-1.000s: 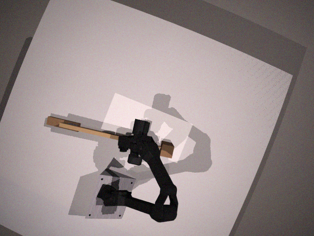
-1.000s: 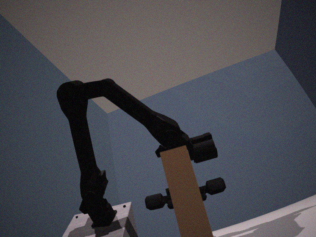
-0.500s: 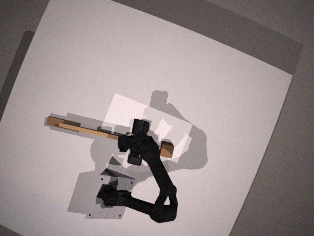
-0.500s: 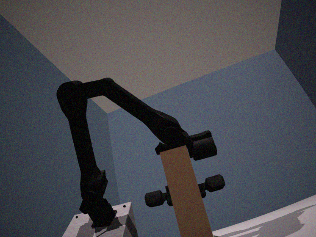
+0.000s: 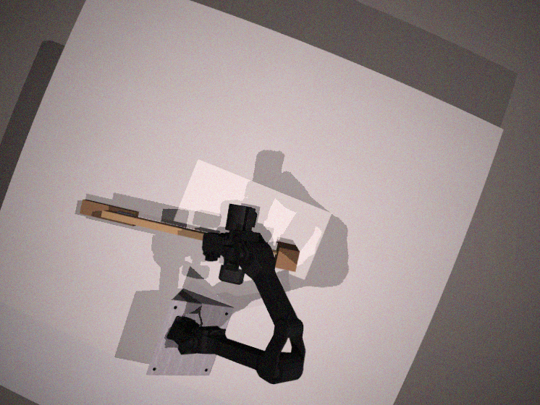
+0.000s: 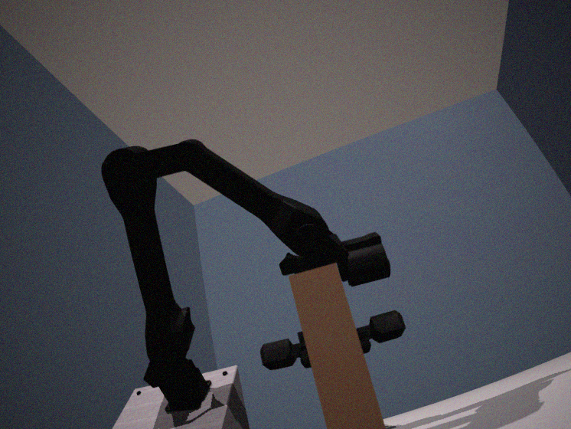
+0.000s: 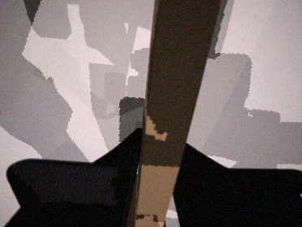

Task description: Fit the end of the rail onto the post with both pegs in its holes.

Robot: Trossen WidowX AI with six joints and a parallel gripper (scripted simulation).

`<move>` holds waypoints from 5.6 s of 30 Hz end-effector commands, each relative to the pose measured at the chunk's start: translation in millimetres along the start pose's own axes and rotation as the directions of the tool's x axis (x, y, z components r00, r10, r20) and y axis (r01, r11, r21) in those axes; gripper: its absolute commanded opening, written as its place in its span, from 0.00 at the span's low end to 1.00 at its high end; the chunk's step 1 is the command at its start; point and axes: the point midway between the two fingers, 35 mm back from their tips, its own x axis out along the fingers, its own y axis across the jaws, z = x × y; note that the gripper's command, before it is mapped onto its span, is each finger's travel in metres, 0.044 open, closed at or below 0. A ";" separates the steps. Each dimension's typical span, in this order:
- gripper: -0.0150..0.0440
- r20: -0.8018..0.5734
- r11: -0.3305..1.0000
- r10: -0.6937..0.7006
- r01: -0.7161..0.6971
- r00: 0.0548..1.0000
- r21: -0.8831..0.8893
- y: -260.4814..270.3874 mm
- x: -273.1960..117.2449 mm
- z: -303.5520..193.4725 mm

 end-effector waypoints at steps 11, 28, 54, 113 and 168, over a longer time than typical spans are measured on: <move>0.25 0.013 1.000 -0.016 0.016 1.000 0.004 -3.7 -6.4 0.5; 0.25 0.012 1.000 -0.016 0.016 1.000 0.004 -2.3 -4.2 0.5; 0.25 0.012 1.000 -0.016 0.016 1.000 0.004 -0.7 -4.0 0.5; 0.25 0.012 1.000 -0.016 0.016 1.000 0.004 -1.1 -6.3 -13.6; 0.25 0.011 1.000 -0.016 0.016 1.000 0.004 -2.7 -5.7 -30.6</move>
